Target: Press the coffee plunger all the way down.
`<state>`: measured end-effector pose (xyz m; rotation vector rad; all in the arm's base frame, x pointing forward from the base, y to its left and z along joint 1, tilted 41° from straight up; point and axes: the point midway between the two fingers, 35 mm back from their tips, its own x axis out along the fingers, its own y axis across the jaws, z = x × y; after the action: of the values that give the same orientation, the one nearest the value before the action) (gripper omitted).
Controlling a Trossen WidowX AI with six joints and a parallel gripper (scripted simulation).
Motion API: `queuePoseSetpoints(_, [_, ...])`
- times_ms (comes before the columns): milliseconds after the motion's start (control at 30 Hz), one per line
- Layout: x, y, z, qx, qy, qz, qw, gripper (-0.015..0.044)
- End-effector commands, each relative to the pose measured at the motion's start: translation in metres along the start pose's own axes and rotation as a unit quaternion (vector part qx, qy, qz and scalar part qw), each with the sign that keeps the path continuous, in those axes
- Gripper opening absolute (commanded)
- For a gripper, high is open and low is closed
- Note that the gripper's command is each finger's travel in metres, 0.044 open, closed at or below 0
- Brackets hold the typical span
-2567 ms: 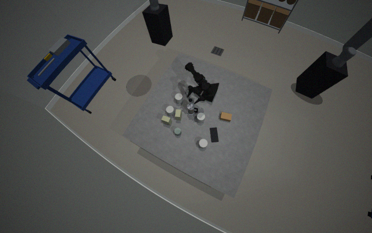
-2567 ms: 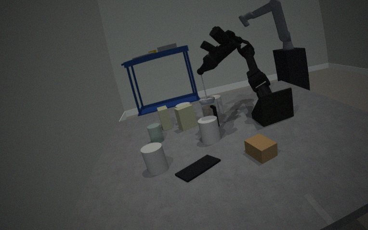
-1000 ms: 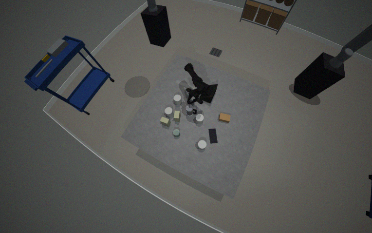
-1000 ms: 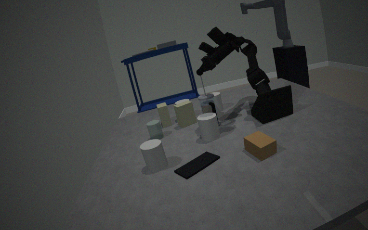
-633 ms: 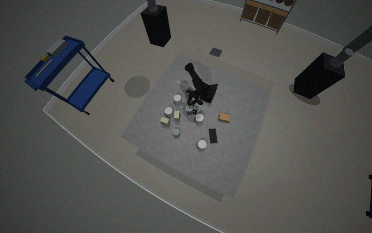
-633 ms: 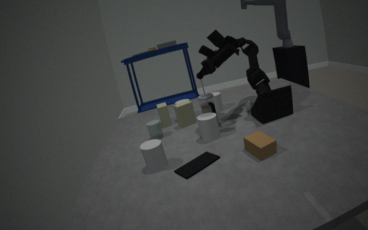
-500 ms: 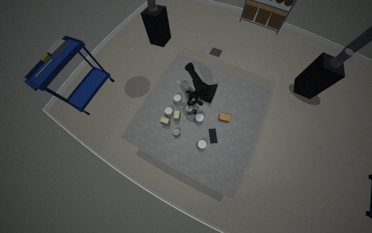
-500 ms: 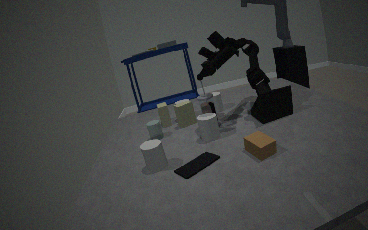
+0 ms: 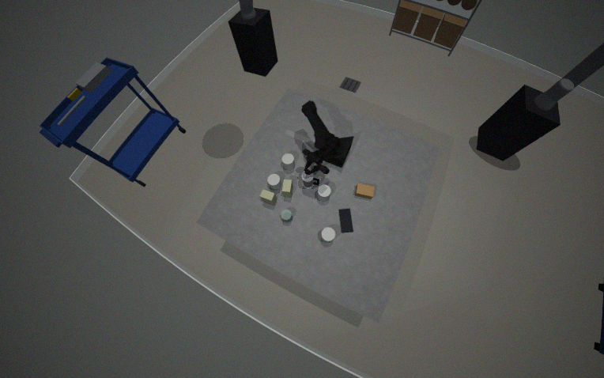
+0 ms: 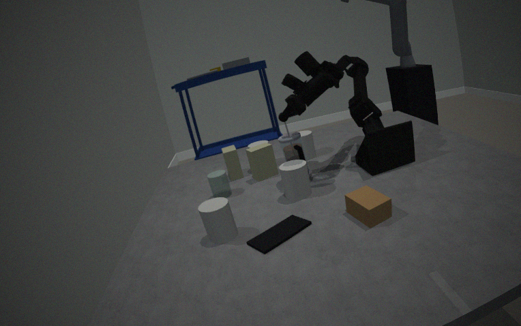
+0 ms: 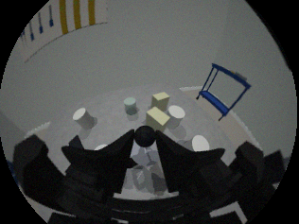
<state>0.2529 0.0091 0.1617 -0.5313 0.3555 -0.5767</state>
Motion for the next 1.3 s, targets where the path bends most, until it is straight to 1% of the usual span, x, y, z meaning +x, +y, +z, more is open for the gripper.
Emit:
queuePoseSetpoints(0, [0.006,0.004,-0.016,-0.013,0.006,0.008,1.0,0.0123])
queuePoseSetpoints(433, [0.021,-0.001,-0.03,-0.016,-0.013,0.0,1.0,0.0123])
queuePoseSetpoints(1267, [0.03,0.002,-0.025,-0.017,-0.016,-0.002,1.0,0.0123])
